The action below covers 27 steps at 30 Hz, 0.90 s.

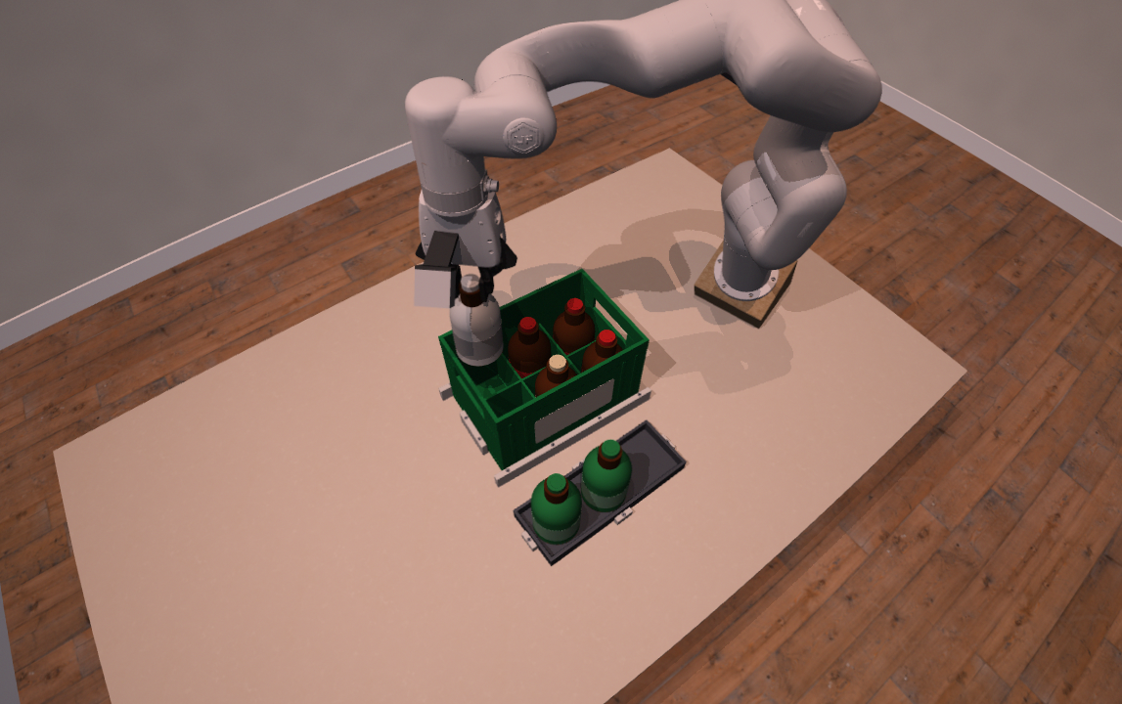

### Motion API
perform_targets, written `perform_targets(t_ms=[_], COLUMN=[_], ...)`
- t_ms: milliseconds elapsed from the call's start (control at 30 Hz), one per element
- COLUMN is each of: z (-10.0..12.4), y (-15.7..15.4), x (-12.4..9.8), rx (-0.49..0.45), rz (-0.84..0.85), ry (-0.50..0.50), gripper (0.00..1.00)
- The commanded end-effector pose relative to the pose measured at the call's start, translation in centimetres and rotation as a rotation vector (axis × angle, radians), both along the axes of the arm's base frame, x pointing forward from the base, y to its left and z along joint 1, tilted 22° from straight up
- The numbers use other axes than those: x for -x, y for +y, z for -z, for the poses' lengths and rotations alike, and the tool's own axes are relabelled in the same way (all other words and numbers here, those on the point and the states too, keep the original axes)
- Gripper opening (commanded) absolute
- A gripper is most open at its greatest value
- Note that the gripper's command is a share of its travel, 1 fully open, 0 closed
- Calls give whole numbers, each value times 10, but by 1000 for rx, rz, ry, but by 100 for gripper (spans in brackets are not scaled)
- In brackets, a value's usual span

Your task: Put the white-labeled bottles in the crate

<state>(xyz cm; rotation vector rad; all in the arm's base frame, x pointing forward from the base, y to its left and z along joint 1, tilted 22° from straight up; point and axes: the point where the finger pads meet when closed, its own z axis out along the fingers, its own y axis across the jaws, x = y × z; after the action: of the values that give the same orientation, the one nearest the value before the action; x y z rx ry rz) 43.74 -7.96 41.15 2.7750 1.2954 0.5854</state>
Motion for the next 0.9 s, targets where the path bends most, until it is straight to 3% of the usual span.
perform_targets(t_ms=[0,867], z=[2,10], y=[0,1], x=[-2,-5], rx=[1,1], rz=[0,0], ry=[-4,-4], gripper=[0,0])
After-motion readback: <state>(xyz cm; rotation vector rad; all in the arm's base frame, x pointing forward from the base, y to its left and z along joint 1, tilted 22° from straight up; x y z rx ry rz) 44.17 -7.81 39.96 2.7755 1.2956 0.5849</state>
